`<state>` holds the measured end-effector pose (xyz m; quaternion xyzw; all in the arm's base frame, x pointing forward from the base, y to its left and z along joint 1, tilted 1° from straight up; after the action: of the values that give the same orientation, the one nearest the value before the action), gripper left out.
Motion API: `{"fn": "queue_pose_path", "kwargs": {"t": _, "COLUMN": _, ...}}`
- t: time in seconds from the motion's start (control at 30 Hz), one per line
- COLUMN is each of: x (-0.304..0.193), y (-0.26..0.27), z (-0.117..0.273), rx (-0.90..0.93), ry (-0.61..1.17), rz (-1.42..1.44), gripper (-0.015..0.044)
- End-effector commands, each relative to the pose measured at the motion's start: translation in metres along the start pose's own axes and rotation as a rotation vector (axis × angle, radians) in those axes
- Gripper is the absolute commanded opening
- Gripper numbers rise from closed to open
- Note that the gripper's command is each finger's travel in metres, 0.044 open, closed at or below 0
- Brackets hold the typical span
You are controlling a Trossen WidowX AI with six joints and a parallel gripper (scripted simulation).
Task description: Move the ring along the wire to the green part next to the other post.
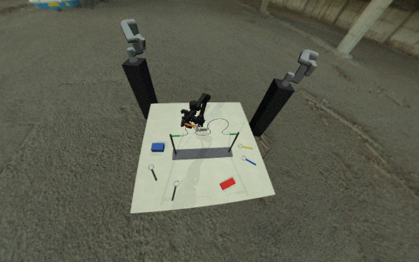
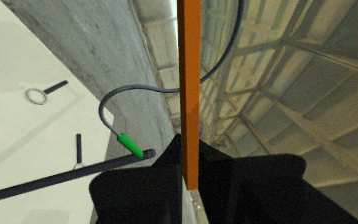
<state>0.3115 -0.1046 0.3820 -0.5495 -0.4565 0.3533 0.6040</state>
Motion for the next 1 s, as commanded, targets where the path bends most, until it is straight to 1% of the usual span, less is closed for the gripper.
{"fn": "queue_pose_path", "kwargs": {"t": 0.0, "x": 0.000, "y": -0.002, "z": -0.001, "rx": -0.032, "ry": -0.010, "rz": 0.065, "gripper": -0.0150}}
{"fn": "queue_pose_path", "kwargs": {"t": 0.6, "x": 0.003, "y": -0.022, "z": -0.001, "rx": -0.213, "ry": -0.047, "rz": 0.379, "gripper": -0.0150}}
{"fn": "queue_pose_path", "kwargs": {"t": 0.97, "x": 0.004, "y": -0.027, "z": -0.001, "rx": -0.290, "ry": -0.062, "rz": 0.513, "gripper": -0.0150}}
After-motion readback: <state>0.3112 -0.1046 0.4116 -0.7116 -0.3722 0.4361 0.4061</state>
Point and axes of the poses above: the point midway between the two fingers, 35 mm back from their tips, its own z axis back along the fingers, its own y axis across the jaws, x = y × z, the point moved 1 cm from there along z, back along the fingers, and after that the axes turned 1 degree about z, right-handed, at the moved point
